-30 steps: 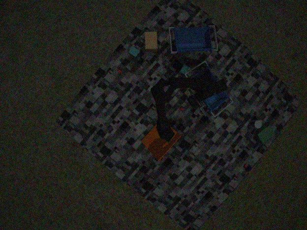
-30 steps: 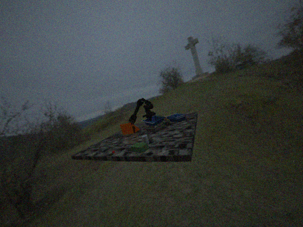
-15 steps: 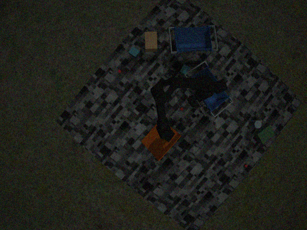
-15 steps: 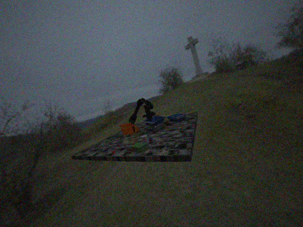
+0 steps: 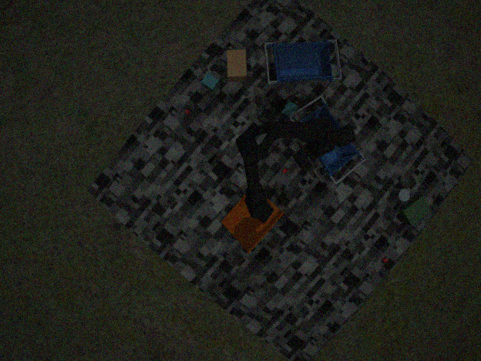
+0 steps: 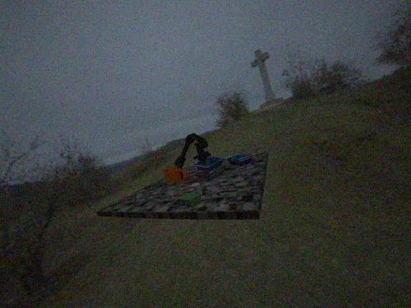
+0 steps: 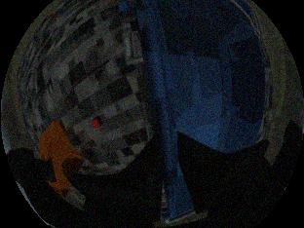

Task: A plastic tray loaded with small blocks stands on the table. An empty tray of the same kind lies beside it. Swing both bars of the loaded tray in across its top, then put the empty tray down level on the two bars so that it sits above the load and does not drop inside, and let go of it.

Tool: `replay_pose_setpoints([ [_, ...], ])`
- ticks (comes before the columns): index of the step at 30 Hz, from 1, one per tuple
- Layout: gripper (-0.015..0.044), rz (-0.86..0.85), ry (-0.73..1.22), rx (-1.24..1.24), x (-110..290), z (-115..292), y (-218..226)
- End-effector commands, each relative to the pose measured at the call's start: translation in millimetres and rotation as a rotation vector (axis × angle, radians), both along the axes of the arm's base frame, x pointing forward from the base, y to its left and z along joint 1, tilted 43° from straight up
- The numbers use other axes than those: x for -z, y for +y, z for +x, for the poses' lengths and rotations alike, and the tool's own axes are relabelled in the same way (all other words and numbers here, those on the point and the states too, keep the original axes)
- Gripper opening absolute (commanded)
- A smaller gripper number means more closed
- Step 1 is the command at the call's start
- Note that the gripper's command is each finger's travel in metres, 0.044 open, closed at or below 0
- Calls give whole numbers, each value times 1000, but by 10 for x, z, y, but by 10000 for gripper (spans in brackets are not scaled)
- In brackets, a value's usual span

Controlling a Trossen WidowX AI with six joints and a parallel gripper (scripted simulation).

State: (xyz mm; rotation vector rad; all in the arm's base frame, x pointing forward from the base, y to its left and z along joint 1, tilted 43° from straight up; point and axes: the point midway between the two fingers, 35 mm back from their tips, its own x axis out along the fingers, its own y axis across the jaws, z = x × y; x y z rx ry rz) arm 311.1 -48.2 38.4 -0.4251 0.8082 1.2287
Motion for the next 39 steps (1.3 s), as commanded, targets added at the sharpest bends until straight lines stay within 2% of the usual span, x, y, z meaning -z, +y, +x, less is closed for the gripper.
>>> replay_pose_setpoints([
  [1,0,5,15,-12,16,-30,55],
  [39,0,5,15,-12,65,-52,113],
])
